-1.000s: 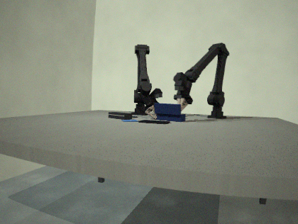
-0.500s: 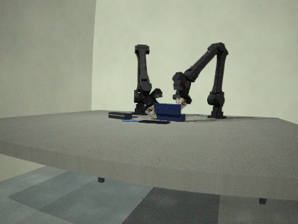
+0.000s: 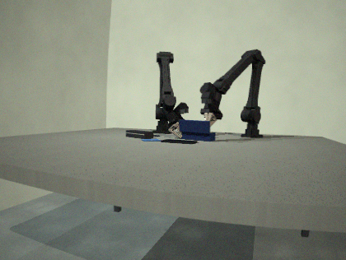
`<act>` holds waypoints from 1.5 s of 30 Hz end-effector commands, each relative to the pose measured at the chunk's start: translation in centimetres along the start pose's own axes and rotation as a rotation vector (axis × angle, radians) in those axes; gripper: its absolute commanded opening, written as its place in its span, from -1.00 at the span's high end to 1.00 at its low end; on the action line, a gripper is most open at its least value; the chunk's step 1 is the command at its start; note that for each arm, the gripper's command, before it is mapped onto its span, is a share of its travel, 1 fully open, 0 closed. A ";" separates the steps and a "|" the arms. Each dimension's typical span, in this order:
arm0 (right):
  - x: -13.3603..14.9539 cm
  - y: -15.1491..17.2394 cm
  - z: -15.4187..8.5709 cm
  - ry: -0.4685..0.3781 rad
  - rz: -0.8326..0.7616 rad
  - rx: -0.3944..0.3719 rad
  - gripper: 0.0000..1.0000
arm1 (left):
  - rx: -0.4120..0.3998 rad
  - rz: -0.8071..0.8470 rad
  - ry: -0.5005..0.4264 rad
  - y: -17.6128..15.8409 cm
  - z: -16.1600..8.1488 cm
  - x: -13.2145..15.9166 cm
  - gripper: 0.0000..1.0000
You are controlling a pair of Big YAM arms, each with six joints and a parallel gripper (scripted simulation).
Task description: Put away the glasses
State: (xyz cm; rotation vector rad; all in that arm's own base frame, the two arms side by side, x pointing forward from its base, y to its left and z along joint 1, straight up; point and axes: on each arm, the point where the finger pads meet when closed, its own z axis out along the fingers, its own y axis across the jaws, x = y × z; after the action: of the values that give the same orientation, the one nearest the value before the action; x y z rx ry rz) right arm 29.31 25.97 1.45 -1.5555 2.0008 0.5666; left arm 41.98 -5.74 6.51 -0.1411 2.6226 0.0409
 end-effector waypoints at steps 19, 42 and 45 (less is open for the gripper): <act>-3.3 -2.7 -0.7 -0.065 -0.034 0.054 -0.15 | 0.021 -0.016 -0.062 -1.1 -8.2 -3.3 1.00; -3.3 -2.7 -0.7 -0.065 -0.034 0.054 -0.15 | 0.012 -0.010 -0.038 -2.2 -9.8 -7.5 1.00; -3.3 -2.7 -0.7 -0.065 -0.034 0.054 -0.15 | 0.029 -0.017 -0.084 -2.6 -10.9 -9.1 1.00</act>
State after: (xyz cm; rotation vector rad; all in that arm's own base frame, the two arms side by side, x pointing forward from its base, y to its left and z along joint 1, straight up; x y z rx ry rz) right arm 29.31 25.97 1.45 -1.5555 2.0008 0.5666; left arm 42.20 -7.18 16.67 -0.1445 2.6267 0.0440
